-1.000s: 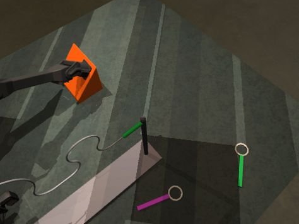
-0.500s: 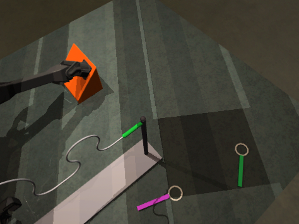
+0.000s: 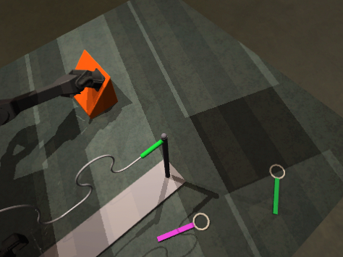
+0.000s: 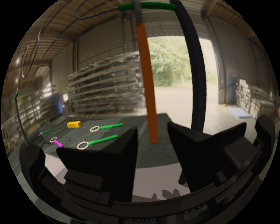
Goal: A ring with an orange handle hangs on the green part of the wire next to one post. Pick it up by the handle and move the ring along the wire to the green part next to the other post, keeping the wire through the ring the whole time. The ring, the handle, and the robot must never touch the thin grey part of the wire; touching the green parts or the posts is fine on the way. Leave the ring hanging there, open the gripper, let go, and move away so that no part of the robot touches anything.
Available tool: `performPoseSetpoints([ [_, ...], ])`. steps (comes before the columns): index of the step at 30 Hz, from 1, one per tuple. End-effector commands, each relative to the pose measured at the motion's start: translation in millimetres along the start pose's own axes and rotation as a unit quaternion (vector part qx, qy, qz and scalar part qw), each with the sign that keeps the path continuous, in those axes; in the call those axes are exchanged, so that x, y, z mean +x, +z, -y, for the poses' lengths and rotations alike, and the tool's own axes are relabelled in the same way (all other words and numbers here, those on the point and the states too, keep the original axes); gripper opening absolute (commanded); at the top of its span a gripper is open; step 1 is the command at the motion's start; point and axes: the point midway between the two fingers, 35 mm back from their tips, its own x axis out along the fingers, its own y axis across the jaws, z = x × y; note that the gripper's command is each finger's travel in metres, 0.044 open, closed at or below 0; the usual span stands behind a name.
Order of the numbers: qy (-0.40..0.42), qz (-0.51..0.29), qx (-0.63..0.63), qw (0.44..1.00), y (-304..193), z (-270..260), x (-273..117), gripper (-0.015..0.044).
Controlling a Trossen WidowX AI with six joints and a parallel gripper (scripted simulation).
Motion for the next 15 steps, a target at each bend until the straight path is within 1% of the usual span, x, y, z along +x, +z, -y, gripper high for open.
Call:
performPoseSetpoints([
  [1, -0.001, 0.0, 0.002, 1.0, 2, 1, 8, 0.016],
  [15, -0.001, 0.001, 0.002, 1.0, 2, -1, 29, 0.016],
])
